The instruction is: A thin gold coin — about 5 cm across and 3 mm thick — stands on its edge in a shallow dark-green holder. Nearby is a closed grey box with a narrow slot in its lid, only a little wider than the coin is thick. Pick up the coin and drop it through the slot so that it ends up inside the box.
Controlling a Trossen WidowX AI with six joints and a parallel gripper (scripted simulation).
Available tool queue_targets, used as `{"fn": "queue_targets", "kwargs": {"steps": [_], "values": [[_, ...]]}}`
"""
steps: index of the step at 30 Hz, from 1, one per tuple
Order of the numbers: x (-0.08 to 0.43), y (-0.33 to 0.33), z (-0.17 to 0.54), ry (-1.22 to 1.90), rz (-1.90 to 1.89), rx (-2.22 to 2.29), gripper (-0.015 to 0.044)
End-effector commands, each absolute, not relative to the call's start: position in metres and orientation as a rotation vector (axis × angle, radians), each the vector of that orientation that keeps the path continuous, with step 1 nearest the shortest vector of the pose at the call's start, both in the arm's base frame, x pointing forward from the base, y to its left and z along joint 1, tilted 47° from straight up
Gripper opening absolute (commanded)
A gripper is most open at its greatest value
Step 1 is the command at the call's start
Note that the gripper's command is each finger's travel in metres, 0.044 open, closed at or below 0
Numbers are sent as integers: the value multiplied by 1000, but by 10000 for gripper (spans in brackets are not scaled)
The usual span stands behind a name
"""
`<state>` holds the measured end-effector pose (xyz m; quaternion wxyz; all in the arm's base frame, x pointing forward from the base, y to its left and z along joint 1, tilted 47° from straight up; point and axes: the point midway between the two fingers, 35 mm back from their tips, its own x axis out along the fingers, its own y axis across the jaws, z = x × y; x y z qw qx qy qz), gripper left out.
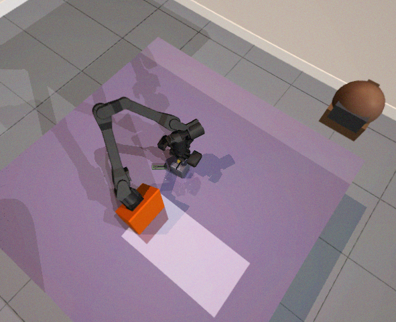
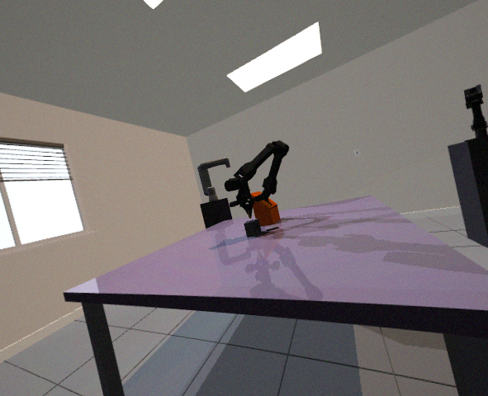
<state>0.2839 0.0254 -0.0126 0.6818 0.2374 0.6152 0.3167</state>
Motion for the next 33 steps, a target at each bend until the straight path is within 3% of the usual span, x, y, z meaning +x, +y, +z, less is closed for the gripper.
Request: {"fn": "queue_targets", "kwargs": {"steps": [1,22,28,33], "values": [[284,29,-13,1381,715,537,0],[284,36,-20,1381,716,537,0],[285,33,-20,1380,712,532,157],[285,33,-20,1380,712,532,161]]}}
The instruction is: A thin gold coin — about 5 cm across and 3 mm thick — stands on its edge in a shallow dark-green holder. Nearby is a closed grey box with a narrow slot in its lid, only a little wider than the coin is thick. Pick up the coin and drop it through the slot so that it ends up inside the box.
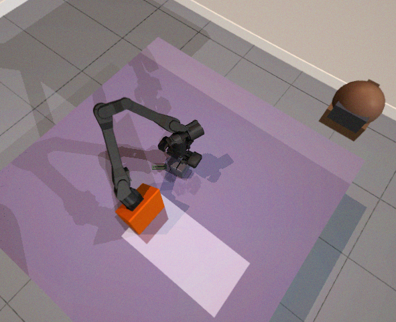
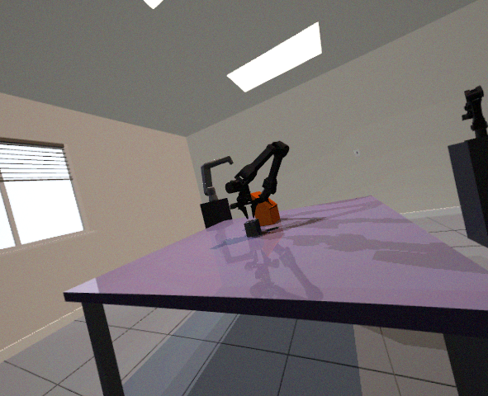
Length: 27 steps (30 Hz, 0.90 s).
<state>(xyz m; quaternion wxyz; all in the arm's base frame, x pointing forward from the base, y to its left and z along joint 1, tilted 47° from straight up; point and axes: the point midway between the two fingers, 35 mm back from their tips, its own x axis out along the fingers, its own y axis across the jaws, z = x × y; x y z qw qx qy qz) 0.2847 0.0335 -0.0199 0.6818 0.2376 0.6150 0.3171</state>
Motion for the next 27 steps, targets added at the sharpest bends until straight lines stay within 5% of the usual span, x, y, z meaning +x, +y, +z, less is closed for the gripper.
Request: {"fn": "queue_targets", "kwargs": {"steps": [1,4,15,27], "values": [[285,33,-20,1380,712,532,161],[285,33,-20,1380,712,532,161],[281,-4,17,1380,714,538,440],[280,-6,19,1380,714,539,440]]}}
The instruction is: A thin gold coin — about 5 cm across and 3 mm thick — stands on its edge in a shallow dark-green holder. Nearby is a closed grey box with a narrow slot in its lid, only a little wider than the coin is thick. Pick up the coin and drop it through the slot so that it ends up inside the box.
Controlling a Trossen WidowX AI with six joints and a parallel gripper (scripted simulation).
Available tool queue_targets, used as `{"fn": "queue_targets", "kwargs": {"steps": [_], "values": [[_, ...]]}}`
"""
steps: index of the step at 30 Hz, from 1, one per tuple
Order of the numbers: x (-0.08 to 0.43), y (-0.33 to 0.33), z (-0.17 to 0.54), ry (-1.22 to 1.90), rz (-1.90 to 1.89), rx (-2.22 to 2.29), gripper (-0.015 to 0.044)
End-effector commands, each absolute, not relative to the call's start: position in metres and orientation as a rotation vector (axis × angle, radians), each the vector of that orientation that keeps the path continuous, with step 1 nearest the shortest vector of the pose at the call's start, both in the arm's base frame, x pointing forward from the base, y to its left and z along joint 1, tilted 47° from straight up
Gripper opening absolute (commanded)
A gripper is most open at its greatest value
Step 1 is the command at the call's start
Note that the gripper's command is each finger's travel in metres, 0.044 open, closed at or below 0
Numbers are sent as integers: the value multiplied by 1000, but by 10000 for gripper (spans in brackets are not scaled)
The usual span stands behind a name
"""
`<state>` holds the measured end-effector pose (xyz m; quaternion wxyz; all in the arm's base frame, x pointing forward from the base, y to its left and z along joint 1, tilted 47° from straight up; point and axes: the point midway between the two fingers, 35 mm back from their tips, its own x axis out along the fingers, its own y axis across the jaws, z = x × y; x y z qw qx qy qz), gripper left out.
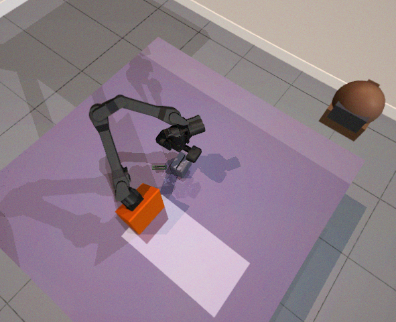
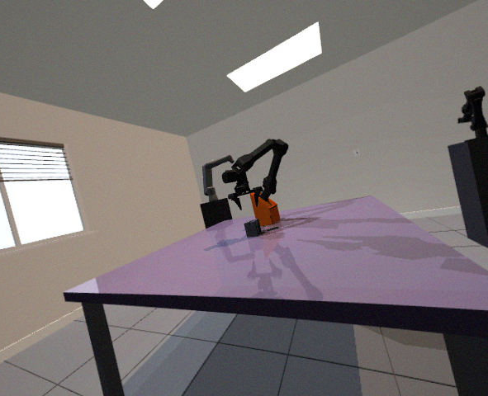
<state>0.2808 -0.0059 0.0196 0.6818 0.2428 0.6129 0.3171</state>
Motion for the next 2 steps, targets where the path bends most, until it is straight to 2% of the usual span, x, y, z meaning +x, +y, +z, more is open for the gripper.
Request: {"fn": "queue_targets", "kwargs": {"steps": [1,2], "values": [[280,-6,19,1380,714,539,440],[280,-6,19,1380,714,539,440]]}}
